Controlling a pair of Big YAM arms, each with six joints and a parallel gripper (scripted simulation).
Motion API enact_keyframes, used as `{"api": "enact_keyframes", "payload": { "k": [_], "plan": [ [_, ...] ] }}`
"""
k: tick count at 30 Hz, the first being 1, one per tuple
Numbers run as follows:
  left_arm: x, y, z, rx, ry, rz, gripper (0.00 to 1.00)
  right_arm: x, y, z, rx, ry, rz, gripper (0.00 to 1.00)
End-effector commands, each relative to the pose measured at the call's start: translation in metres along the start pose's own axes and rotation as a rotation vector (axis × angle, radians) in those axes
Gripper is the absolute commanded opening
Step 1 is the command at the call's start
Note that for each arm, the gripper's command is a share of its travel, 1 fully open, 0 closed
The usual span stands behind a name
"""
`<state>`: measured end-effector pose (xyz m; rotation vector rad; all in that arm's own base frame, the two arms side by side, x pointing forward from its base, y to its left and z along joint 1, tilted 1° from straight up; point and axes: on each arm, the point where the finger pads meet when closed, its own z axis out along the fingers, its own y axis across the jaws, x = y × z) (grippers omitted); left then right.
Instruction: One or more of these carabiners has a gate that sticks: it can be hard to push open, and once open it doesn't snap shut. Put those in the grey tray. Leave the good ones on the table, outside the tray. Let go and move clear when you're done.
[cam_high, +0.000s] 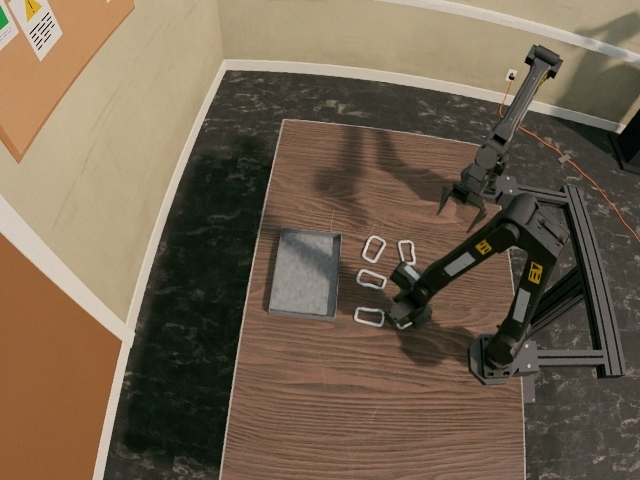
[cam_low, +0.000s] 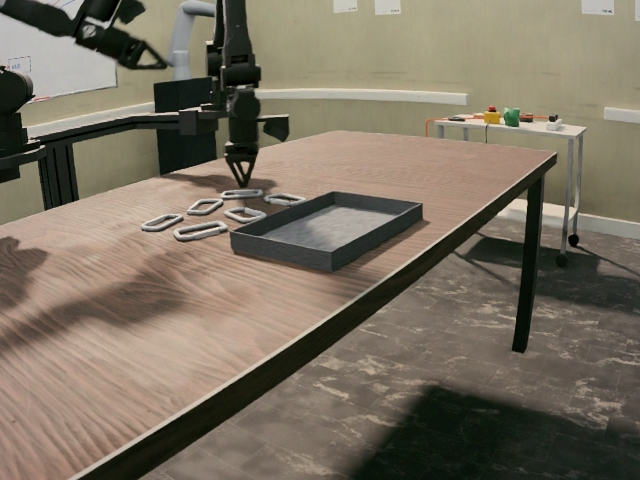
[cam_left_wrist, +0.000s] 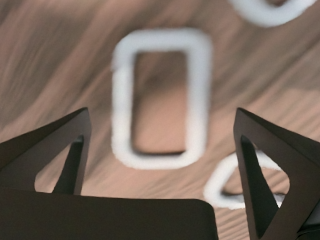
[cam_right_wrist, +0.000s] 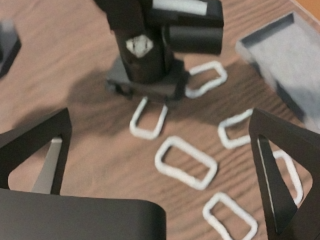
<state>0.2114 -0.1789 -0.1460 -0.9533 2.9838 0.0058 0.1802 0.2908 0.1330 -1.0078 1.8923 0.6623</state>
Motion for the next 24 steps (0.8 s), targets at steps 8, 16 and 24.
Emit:
{"api": "enact_keyframes", "payload": {
  "k": [8,16,24],
  "plan": [
    [0.007,-0.007,-0.001,0.020,-0.005,-0.038,0.79,0.041,0.021,-0.026,-0.036,0.038,-0.110,1.00],
    [0.007,-0.007,-0.001,0.020,-0.005,-0.038,0.79,0.043,0.019,-0.026,-0.029,0.034,-0.091,1.00],
    [0.004,-0.007,0.005,0.010,-0.003,-0.048,0.79,0.043,0.019,-0.026,-0.029,0.034,-0.091,1.00]
  ]
}}
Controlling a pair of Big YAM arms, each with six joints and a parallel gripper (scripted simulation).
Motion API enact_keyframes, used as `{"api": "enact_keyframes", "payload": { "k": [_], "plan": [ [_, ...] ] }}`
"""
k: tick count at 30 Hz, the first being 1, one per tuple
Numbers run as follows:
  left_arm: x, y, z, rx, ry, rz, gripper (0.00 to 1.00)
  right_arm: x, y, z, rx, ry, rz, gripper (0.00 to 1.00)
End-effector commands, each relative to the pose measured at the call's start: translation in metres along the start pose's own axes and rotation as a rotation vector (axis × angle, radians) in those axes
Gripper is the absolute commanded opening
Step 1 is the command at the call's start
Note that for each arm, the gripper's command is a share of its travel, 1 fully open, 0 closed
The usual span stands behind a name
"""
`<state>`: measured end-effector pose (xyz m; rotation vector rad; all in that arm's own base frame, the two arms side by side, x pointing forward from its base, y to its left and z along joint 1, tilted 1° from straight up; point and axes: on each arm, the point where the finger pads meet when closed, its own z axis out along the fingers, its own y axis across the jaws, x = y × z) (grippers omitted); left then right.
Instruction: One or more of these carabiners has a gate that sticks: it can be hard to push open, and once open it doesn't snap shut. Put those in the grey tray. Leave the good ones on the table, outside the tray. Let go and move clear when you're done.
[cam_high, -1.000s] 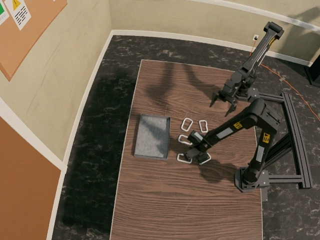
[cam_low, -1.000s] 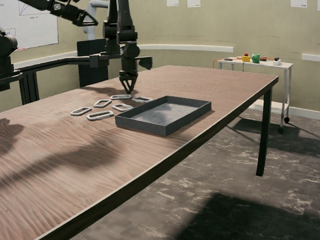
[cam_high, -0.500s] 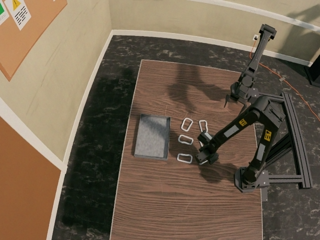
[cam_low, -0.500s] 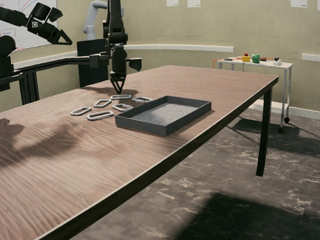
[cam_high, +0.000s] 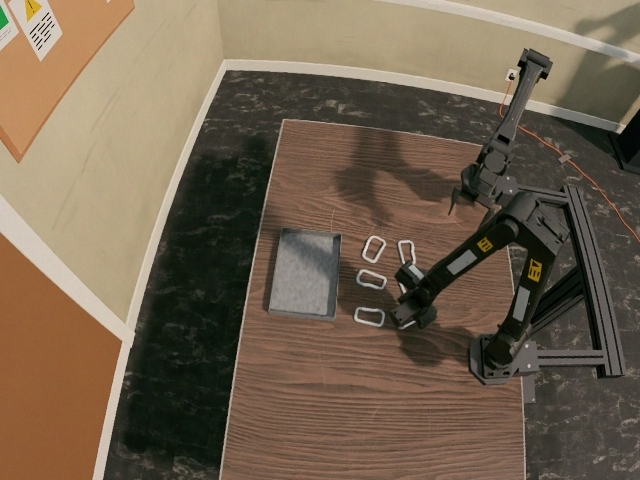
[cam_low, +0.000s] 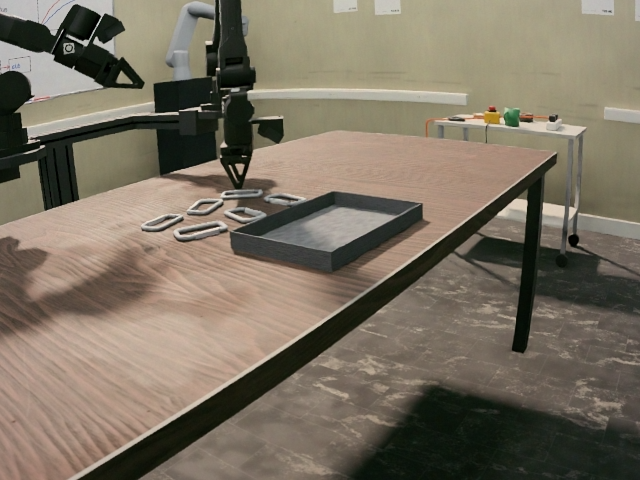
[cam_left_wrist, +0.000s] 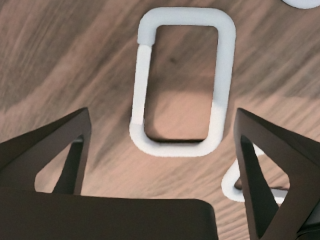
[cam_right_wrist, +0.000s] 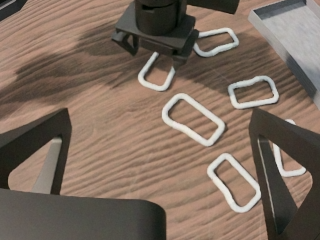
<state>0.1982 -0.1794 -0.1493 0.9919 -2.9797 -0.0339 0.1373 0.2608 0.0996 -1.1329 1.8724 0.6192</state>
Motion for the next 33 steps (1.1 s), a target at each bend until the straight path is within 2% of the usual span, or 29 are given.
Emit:
{"api": "enact_keyframes", "payload": {
  "k": [1,15,16,18,19,26,33],
  "plan": [
    [-0.007,-0.015,0.002,0.030,-0.006,-0.024,0.79,-0.011,0.000,0.000,0.002,-0.016,0.000,1.00],
    [-0.009,-0.023,0.022,0.030,-0.006,-0.025,0.79,-0.011,0.000,0.000,0.002,-0.016,0.000,1.00],
    [-0.009,-0.022,0.023,0.028,-0.006,-0.025,0.67,-0.011,0.000,0.000,0.002,-0.016,0.000,1.00],
    [-0.009,-0.022,0.023,0.028,-0.006,-0.025,0.67,-0.011,0.000,0.000,0.002,-0.016,0.000,1.00],
    [-0.010,-0.024,0.014,0.045,-0.010,-0.026,0.56,-0.011,0.000,0.000,0.002,-0.016,0.000,1.00],
    [-0.009,-0.023,0.017,0.044,-0.010,-0.024,0.46,-0.011,0.000,0.000,0.002,-0.016,0.000,1.00],
    [-0.005,-0.021,0.015,0.046,-0.010,-0.025,0.46,-0.011,0.000,0.000,0.002,-0.016,0.000,1.00]
  ]
}}
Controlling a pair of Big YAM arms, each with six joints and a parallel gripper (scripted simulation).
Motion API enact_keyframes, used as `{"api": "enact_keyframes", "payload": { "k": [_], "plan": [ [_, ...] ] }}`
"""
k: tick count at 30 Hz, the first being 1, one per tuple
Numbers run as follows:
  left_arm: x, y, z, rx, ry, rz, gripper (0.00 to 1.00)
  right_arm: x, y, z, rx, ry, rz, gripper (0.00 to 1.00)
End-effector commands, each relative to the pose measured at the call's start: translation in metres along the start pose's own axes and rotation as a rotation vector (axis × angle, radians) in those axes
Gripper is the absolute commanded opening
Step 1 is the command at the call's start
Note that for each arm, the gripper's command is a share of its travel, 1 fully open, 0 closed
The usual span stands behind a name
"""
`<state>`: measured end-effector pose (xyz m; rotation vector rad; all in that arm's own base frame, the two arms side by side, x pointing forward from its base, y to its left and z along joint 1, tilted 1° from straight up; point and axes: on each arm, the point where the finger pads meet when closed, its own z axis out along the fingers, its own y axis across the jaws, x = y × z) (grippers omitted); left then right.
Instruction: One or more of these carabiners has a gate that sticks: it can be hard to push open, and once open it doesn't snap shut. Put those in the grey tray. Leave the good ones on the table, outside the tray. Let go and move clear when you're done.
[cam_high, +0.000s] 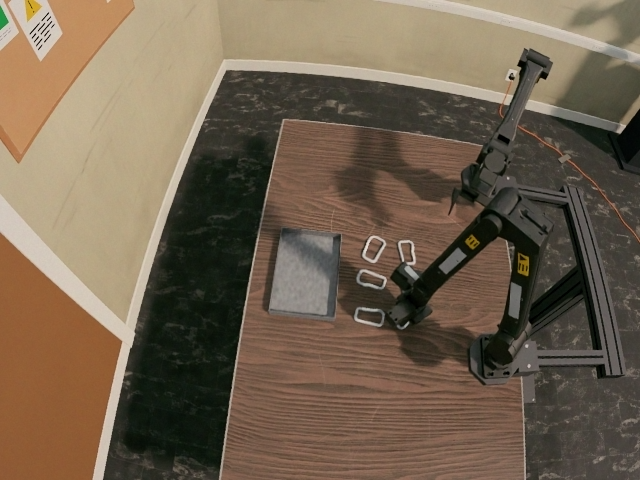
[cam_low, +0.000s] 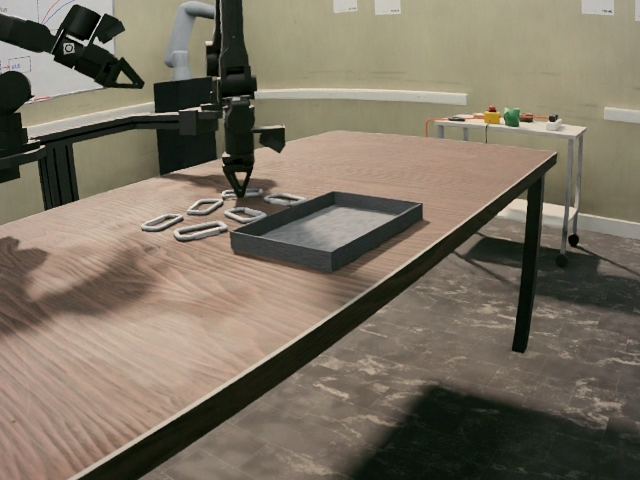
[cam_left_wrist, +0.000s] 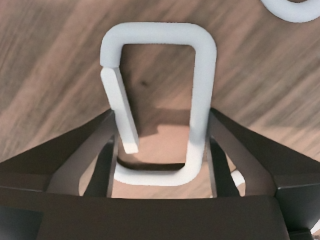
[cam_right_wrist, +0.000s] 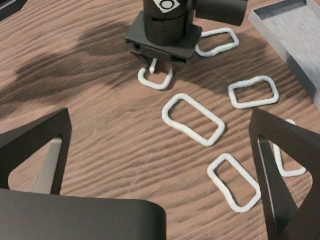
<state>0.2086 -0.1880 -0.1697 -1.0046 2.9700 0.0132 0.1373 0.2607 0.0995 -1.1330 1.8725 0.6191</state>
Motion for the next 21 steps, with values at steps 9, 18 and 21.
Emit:
{"api": "enact_keyframes", "payload": {
  "k": [9,18,21],
  "plan": [
    [-0.003,-0.010,-0.005,0.035,-0.008,-0.011,0.83,-0.011,0.000,0.000,0.002,-0.016,0.000,1.00],
    [-0.009,-0.017,-0.008,0.054,-0.014,0.013,1.00,-0.011,0.000,0.000,0.002,-0.016,0.000,1.00],
    [-0.018,-0.032,-0.017,0.090,-0.032,0.065,1.00,-0.011,0.000,0.000,0.002,-0.016,0.000,1.00]
  ]
}}
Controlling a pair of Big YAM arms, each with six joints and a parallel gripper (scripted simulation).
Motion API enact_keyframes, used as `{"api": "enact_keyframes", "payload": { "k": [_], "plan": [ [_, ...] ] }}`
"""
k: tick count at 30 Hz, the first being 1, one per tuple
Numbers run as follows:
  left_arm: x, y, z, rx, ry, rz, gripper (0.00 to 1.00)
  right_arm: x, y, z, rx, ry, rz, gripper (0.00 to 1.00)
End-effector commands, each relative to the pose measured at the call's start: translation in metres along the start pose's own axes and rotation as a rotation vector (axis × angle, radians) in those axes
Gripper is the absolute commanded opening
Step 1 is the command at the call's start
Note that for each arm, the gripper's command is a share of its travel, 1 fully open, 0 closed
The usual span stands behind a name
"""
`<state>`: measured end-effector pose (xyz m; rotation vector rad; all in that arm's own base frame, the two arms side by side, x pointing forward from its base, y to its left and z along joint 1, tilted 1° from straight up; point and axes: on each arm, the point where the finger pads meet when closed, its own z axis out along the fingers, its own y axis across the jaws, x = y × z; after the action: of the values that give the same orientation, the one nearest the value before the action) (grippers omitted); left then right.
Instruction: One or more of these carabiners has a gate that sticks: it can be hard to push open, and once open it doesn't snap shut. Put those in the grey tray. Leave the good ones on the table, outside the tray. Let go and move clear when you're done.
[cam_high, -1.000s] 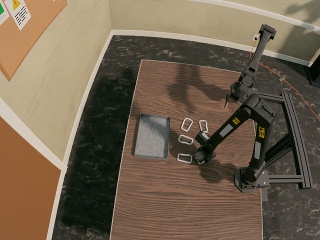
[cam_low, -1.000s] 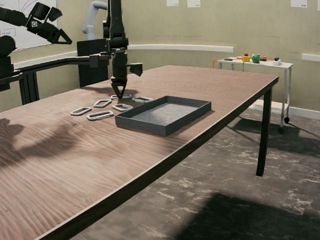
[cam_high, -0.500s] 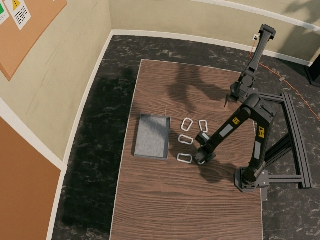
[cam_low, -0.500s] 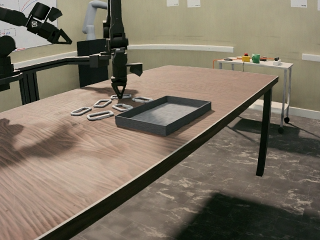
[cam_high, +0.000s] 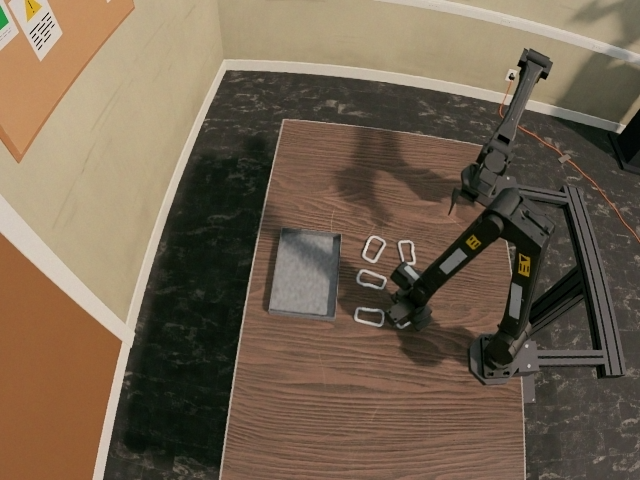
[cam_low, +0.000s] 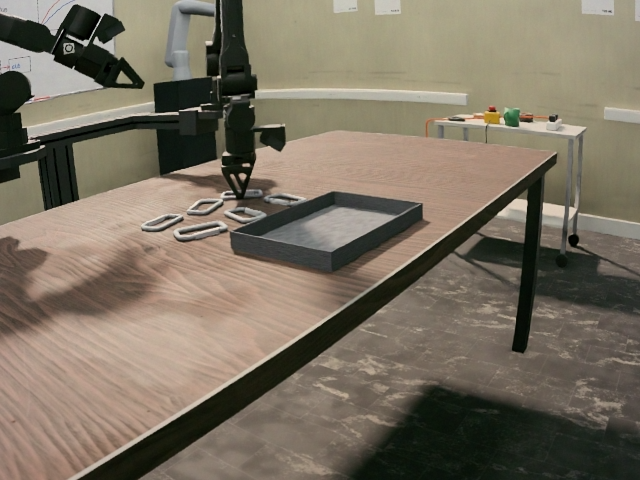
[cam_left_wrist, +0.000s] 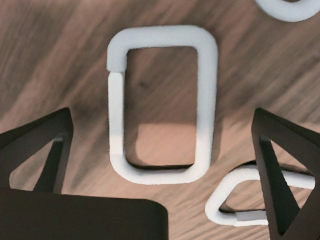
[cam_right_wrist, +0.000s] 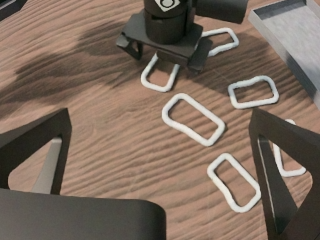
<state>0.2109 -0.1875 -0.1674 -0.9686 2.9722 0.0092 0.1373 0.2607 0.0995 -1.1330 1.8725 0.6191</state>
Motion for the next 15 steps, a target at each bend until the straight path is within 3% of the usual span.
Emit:
{"api": "enact_keyframes", "payload": {
  "k": [1,4,13,15],
  "plan": [
    [-0.016,-0.044,-0.021,0.114,-0.039,0.093,1.00,-0.011,0.000,0.000,0.002,-0.016,0.000,1.00],
    [-0.025,-0.087,-0.045,0.237,-0.103,0.217,1.00,-0.011,0.000,0.000,0.002,-0.016,0.000,1.00],
    [-0.043,-0.107,-0.044,0.374,-0.247,0.545,1.00,-0.011,0.000,0.000,0.002,-0.016,0.000,1.00],
    [-0.043,-0.107,-0.044,0.374,-0.247,0.545,1.00,-0.011,0.000,0.000,0.002,-0.016,0.000,1.00]
  ]
}}
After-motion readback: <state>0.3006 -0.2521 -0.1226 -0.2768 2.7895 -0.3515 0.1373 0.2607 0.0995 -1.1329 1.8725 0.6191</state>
